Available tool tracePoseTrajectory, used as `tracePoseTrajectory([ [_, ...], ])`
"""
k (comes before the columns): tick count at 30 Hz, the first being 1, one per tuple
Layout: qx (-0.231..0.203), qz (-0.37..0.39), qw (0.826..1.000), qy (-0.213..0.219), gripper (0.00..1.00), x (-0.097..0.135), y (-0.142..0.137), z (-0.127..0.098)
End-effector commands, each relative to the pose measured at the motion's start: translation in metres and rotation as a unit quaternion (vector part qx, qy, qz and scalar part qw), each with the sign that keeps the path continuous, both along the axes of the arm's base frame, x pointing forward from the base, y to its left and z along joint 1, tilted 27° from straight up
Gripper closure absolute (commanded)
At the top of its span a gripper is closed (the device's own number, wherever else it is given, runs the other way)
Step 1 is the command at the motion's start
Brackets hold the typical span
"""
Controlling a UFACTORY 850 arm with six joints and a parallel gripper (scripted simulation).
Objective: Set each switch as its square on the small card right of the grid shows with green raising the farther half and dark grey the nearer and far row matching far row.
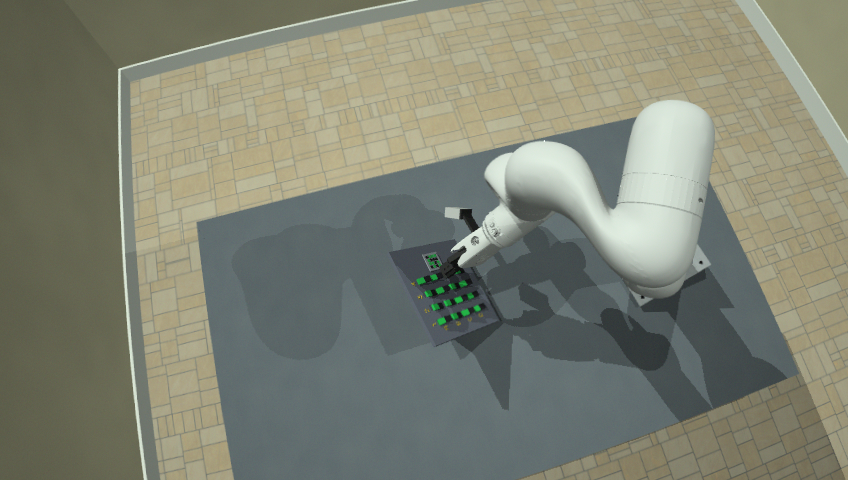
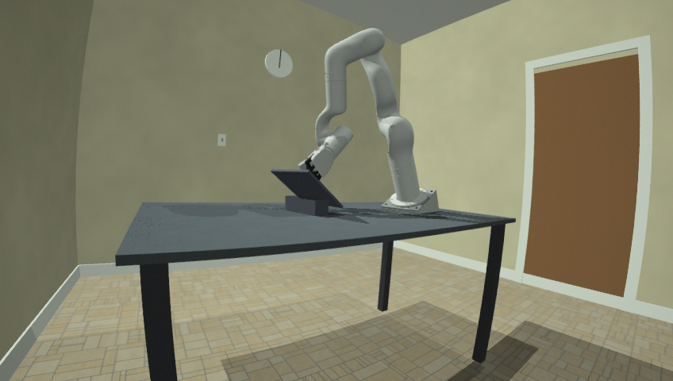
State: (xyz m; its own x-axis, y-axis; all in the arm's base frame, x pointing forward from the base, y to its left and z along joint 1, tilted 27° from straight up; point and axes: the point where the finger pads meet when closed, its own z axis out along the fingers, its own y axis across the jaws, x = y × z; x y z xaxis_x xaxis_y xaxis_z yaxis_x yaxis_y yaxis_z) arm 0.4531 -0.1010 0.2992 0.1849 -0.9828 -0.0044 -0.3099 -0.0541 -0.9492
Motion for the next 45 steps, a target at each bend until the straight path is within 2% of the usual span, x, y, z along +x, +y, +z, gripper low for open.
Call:
tracePoseTrajectory([
  [1,0.0,0.0,1.0,-0.001,1.0,0.0073,0.001,-0.0018],
  [45,0.0,0.0,1.0,-0.001,1.0,0.0091,0.0013,-0.0024],
])
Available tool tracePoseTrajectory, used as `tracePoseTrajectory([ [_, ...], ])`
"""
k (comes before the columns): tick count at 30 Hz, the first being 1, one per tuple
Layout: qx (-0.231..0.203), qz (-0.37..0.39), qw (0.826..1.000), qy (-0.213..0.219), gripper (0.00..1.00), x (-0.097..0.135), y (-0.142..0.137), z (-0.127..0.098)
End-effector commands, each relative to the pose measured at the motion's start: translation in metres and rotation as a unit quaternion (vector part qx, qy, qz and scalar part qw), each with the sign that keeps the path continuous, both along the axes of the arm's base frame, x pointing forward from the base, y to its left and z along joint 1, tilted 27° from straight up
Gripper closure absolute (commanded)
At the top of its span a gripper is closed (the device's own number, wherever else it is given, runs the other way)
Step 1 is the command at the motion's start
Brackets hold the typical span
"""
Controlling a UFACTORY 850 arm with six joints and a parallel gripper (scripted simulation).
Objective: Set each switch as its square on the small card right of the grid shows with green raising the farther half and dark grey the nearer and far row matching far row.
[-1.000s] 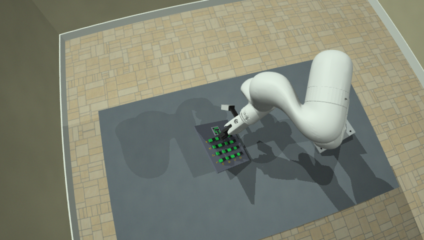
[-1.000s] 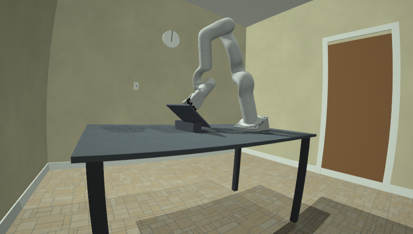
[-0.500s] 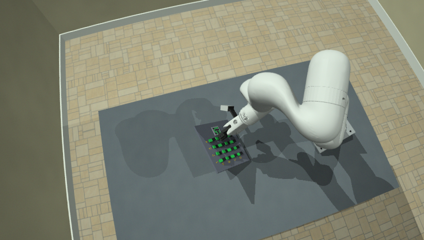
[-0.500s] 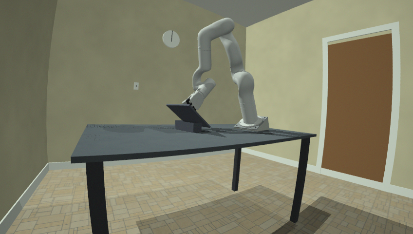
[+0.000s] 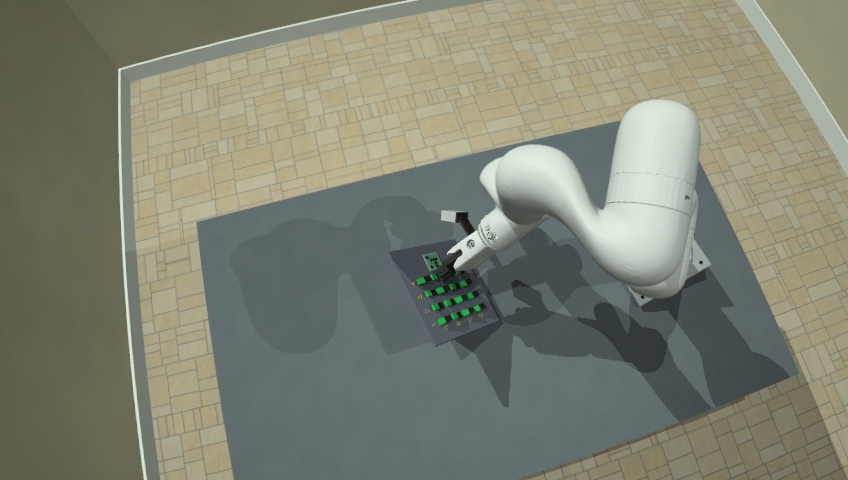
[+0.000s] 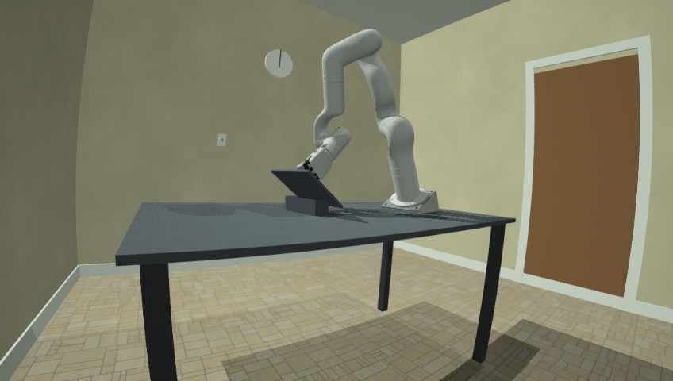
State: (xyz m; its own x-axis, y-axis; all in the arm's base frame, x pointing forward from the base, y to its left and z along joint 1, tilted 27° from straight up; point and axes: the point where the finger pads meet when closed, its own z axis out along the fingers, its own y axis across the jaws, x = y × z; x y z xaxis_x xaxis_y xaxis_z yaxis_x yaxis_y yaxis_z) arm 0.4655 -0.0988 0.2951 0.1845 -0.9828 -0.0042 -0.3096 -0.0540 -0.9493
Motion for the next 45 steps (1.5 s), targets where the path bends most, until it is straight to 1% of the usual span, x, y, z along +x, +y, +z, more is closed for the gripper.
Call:
tracePoseTrajectory([
  [1,0.0,0.0,1.0,-0.001,1.0,-0.003,-0.001,0.002],
  [12,0.0,0.0,1.0,-0.001,1.0,-0.025,-0.005,0.009],
  [27,0.0,0.0,1.0,0.0,1.0,-0.026,-0.005,0.009],
  [28,-0.001,0.0,1.0,0.005,1.0,-0.026,-0.004,0.009],
  [30,-0.006,0.001,0.999,0.031,1.0,-0.027,0.002,0.008],
  [34,-0.022,0.002,0.992,0.121,1.0,-0.032,0.022,0.006],
  [36,-0.022,0.002,0.992,0.121,1.0,-0.032,0.022,0.006],
  [37,-0.025,0.002,0.99,0.137,1.0,-0.033,0.026,0.006],
  [39,-0.029,0.0,0.988,0.152,1.0,-0.034,0.029,0.006],
  [45,-0.029,0.0,0.988,0.153,1.0,-0.034,0.029,0.006],
])
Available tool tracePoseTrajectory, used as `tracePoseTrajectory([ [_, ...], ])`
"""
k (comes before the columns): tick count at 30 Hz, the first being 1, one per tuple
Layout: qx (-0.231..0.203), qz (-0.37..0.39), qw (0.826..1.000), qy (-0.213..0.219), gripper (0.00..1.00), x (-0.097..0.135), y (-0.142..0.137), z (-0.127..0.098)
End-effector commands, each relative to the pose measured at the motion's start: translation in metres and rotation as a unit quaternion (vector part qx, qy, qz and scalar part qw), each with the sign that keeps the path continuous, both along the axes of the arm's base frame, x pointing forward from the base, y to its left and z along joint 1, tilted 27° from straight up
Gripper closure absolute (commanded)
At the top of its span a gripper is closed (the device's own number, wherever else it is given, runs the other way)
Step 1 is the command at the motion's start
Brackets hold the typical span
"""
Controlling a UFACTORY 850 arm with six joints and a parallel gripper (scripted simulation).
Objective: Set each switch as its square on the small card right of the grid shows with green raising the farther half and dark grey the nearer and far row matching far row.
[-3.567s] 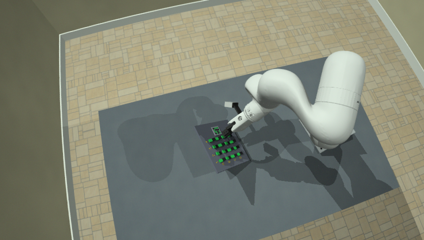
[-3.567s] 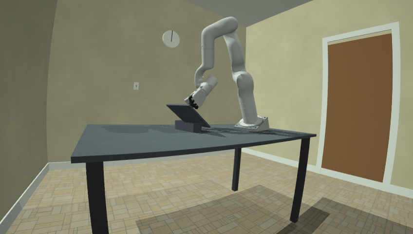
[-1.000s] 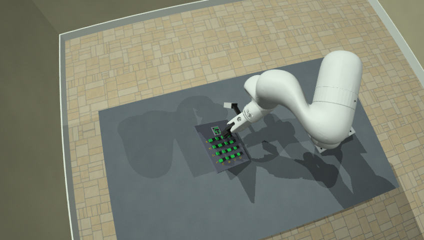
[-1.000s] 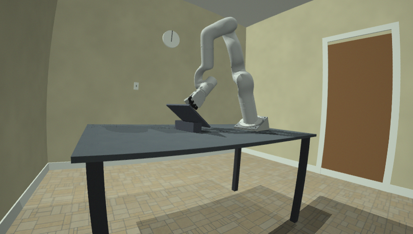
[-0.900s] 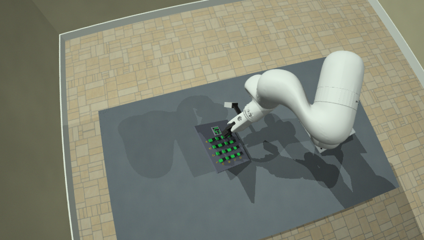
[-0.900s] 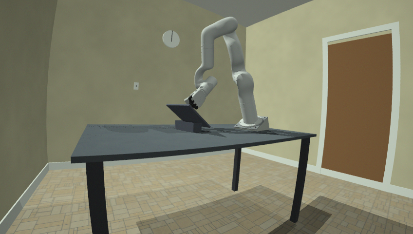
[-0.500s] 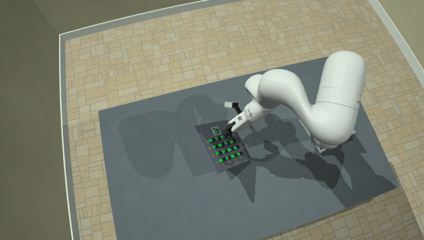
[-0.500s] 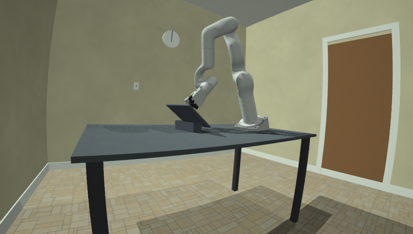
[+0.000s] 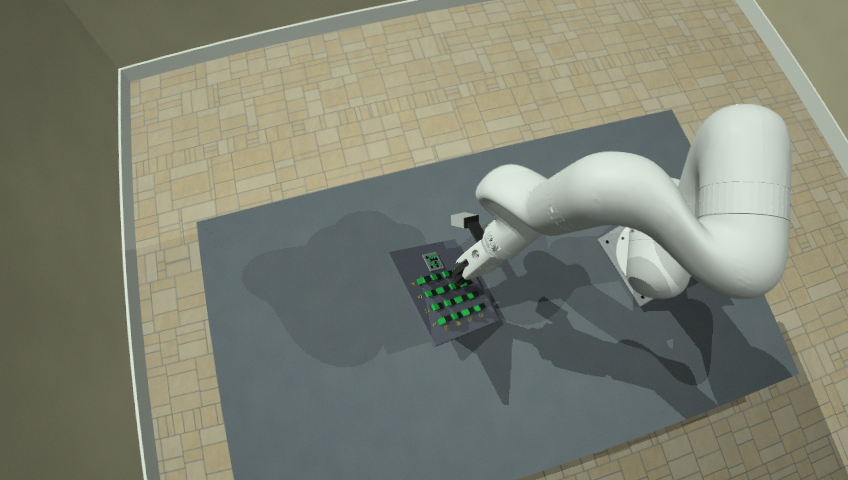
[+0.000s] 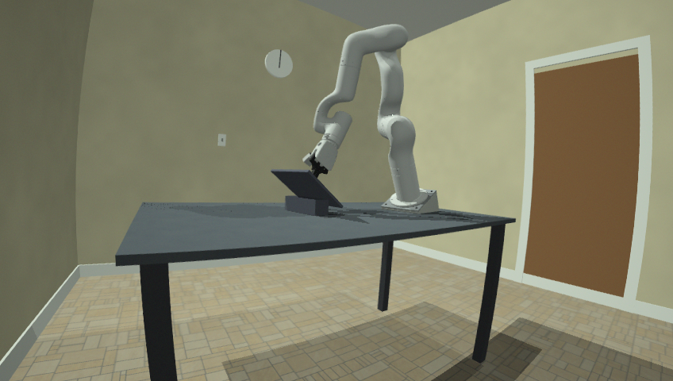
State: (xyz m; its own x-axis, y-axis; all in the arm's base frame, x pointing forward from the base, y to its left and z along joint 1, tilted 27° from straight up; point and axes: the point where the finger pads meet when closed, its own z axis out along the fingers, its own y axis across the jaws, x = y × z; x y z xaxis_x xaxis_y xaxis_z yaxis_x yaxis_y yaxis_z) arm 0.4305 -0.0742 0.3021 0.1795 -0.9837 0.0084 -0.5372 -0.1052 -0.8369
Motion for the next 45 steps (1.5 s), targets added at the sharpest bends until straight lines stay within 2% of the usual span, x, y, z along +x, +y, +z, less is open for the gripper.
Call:
tracePoseTrajectory([
  [1,0.001,0.002,1.0,0.027,1.0,0.001,0.004,-0.001],
  [34,0.001,0.002,1.0,0.027,1.0,0.001,0.004,0.0],
  [45,0.001,0.002,1.0,0.027,1.0,0.014,0.006,-0.009],
])
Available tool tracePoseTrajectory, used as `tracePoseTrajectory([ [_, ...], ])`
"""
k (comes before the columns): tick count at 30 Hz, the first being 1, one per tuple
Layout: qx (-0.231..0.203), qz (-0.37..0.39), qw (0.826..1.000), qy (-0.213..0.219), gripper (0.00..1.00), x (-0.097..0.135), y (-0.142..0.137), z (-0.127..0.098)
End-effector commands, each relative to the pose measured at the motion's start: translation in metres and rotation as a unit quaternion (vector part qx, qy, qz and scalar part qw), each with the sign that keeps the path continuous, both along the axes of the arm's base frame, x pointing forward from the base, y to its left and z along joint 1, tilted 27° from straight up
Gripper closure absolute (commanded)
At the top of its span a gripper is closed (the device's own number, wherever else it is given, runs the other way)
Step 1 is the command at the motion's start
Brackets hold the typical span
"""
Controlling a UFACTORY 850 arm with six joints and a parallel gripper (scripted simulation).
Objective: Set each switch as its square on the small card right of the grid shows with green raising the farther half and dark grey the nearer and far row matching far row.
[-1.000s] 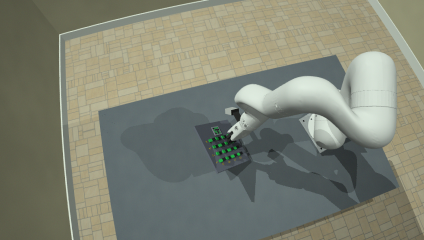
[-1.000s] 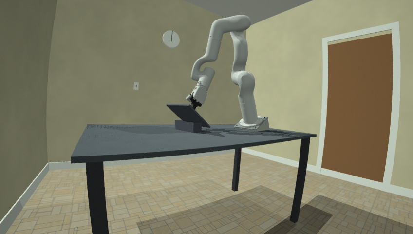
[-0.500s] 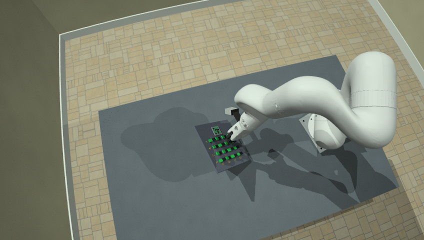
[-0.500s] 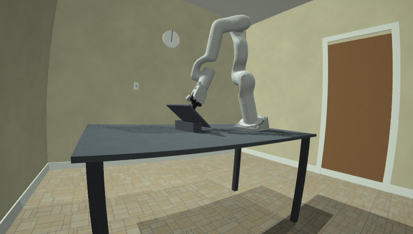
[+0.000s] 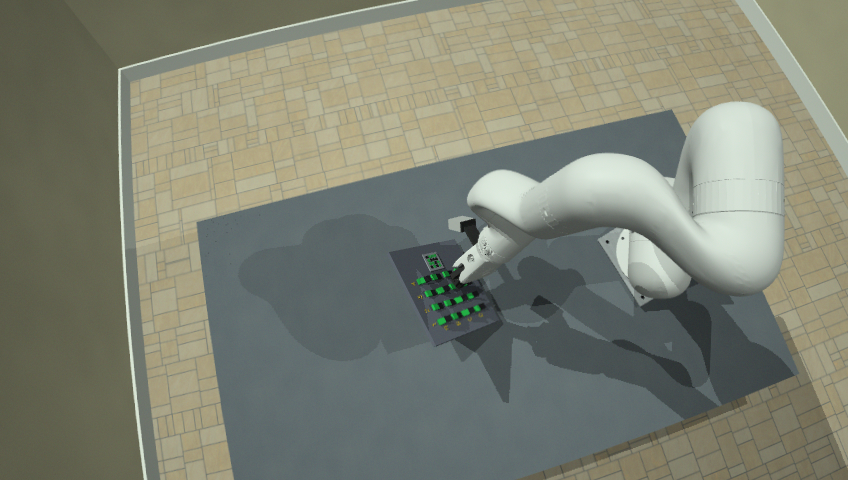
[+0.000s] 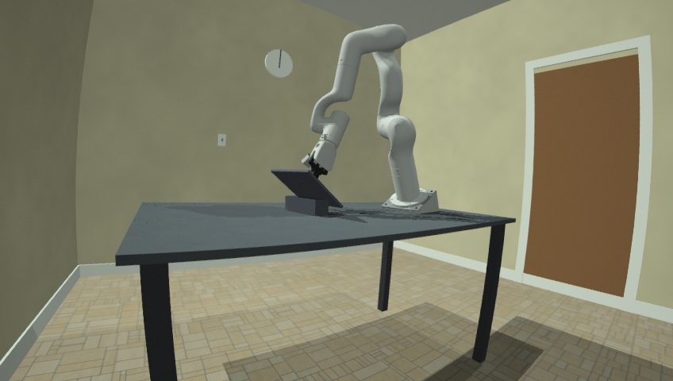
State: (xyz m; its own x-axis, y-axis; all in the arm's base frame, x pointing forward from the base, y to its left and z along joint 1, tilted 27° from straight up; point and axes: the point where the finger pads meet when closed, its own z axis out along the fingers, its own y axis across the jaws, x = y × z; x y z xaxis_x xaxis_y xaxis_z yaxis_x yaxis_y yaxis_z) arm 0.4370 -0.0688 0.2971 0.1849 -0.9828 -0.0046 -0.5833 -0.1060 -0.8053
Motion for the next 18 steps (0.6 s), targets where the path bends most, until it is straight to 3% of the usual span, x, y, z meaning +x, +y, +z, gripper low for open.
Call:
tracePoseTrajectory([
  [1,0.0,0.0,1.0,-0.001,1.0,0.0087,0.0014,-0.0054],
  [18,0.0,0.0,1.0,-0.001,1.0,0.014,0.0024,-0.0094],
])
